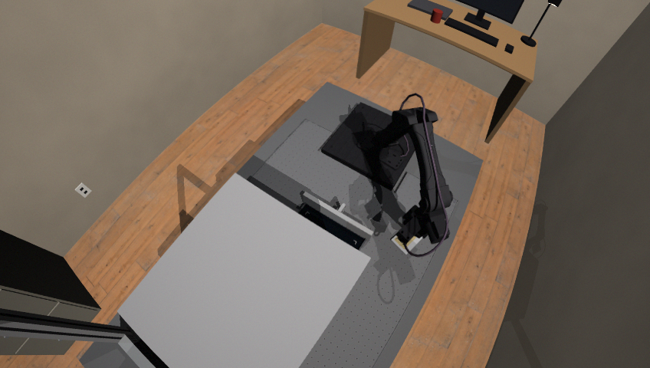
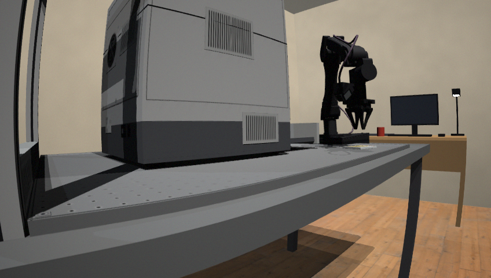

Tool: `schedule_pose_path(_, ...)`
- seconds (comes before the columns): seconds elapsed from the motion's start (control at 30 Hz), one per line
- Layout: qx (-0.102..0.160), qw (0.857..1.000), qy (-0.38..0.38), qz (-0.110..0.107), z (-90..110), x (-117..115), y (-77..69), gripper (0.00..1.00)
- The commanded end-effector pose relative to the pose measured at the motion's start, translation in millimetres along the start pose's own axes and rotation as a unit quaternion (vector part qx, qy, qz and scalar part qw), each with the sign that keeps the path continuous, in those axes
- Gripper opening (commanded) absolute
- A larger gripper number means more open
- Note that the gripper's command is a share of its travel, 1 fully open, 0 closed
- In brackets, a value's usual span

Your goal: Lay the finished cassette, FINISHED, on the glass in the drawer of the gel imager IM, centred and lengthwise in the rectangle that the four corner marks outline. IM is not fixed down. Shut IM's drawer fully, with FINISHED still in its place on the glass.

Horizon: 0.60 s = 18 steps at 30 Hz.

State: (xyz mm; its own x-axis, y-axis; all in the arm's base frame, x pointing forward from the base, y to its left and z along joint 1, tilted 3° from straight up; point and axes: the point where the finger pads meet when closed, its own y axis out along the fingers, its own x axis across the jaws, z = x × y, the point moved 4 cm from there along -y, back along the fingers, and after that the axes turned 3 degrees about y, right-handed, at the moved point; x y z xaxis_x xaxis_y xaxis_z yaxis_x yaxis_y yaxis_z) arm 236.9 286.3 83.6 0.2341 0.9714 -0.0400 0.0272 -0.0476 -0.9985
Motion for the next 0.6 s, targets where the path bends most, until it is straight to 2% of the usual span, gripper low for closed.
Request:
schedule_pose_path(0.0, -0.021, 0.999, 0.003, -0.026, -5.0, 9.0, -23.9, 0.35)
schedule_pose_path(0.33, -0.021, 0.999, 0.003, -0.026, -5.0, 9.0, -23.9, 0.35)
schedule_pose_path(0.37, -0.021, 0.999, 0.003, -0.026, -5.0, 9.0, -23.9, 1.00)
schedule_pose_path(0.57, -0.021, 0.999, 0.002, -0.026, -5.0, 9.0, -23.9, 1.00)
